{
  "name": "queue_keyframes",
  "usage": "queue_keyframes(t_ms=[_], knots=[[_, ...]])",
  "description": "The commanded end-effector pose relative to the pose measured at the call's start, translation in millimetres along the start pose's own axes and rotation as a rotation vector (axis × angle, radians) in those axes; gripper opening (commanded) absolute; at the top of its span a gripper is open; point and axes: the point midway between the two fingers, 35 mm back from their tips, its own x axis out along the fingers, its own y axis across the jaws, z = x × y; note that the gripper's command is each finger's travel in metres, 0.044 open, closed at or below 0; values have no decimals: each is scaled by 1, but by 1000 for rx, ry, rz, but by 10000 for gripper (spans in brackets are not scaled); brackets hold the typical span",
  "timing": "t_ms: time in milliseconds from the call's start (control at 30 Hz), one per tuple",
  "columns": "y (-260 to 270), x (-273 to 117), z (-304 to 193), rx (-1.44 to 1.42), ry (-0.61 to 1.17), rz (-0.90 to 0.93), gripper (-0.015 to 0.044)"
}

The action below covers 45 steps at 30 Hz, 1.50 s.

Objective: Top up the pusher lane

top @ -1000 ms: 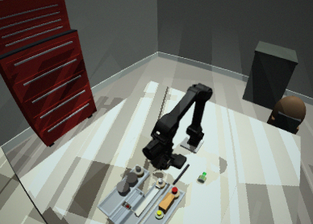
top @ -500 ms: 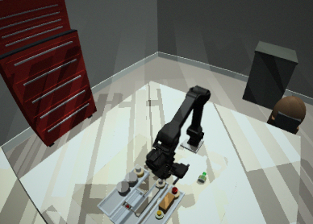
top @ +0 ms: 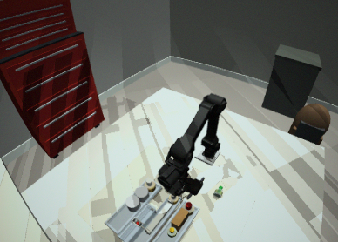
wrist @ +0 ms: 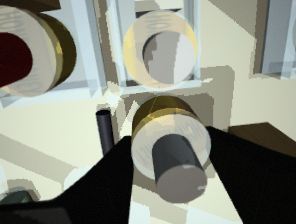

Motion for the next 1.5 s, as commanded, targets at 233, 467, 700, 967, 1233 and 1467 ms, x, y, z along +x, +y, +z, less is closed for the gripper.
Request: queue_keyframes(t_ms=[233, 467, 700, 967, 1233, 1467], knots=[[0, -1, 7, 5, -6, -4, 0], [-1, -1, 10, 5, -6, -4, 0], [-1, -1, 14, 5, -6, -4, 0], [-1, -1, 17, 5, -7, -4, 0], [-1, -1, 21, 5, -7, -4, 0], [-1, -2, 25, 5, -7, -4, 0]])
